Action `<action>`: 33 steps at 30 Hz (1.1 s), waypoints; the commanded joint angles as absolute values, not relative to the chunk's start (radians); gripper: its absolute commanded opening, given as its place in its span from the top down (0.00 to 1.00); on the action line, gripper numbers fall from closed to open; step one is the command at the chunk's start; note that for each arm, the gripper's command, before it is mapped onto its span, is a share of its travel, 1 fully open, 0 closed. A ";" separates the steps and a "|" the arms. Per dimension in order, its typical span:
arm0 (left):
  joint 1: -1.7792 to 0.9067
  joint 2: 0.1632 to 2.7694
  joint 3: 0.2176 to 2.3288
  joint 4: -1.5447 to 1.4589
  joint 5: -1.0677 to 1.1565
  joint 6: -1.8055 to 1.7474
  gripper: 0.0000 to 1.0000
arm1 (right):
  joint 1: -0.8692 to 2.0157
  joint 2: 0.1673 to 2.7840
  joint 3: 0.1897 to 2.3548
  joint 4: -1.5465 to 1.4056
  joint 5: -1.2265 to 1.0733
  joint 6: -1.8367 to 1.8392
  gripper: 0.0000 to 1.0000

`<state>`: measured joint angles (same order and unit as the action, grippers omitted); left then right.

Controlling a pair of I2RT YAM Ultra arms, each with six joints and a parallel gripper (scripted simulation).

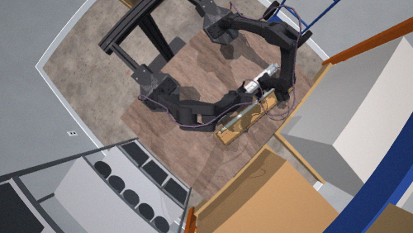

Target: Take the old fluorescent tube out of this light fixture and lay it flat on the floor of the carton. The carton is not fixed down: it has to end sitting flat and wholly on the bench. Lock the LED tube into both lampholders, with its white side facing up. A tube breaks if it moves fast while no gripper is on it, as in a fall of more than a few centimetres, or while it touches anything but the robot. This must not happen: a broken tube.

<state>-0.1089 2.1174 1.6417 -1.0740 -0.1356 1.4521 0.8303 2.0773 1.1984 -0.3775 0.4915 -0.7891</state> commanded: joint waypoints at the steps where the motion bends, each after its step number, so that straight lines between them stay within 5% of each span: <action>1: -0.118 2.134 1.659 -1.081 -0.114 1.466 0.89 | 0.851 2.051 1.188 -0.337 0.477 -0.789 0.89; 33: -0.114 2.137 1.641 -1.055 -0.114 1.467 0.89 | 0.842 2.052 1.182 -0.320 0.474 -0.799 0.89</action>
